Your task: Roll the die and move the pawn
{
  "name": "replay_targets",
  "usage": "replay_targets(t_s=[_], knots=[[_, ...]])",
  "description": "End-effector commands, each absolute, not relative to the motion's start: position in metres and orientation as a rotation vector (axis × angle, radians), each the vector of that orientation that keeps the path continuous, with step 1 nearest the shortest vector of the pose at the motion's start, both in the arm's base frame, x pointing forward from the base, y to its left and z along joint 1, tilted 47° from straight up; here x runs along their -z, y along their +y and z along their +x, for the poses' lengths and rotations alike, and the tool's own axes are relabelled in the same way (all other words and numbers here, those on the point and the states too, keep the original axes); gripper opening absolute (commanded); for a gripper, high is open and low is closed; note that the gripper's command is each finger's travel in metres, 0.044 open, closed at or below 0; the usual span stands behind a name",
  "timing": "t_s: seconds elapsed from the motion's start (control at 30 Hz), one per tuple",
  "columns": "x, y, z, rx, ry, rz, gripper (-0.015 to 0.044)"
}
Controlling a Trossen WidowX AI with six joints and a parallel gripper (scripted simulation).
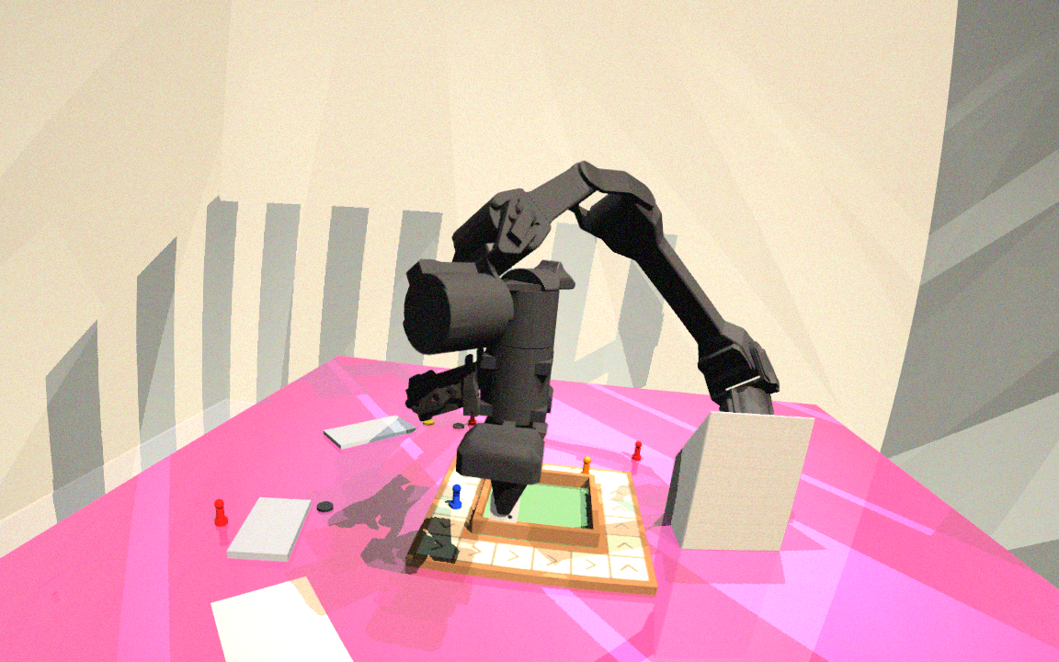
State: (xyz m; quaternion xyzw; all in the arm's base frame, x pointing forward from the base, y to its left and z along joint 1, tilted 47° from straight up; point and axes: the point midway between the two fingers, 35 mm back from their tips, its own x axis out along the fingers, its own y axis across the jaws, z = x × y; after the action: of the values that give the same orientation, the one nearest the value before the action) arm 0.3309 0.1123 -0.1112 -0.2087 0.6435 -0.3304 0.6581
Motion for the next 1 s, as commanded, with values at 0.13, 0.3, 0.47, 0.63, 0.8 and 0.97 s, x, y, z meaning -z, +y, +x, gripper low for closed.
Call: replay_targets(t_s=[0.13,0.3,0.47,0.63,0.8,0.97], knots=[[0.091,0.086,0.332,0.577,1.555,-0.657,0.0000],[0.080,0.071,0.331,0.471,1.605,-0.761,0.0000],[0.068,0.057,0.328,0.364,1.649,-0.865,0.0000],[0.058,0.042,0.325,0.253,1.689,-0.968,0.0000],[0.048,0.028,0.320,0.140,1.725,-1.071,0.0000],[0.038,0.013,0.314,0.024,1.755,-1.172,0.0000]])
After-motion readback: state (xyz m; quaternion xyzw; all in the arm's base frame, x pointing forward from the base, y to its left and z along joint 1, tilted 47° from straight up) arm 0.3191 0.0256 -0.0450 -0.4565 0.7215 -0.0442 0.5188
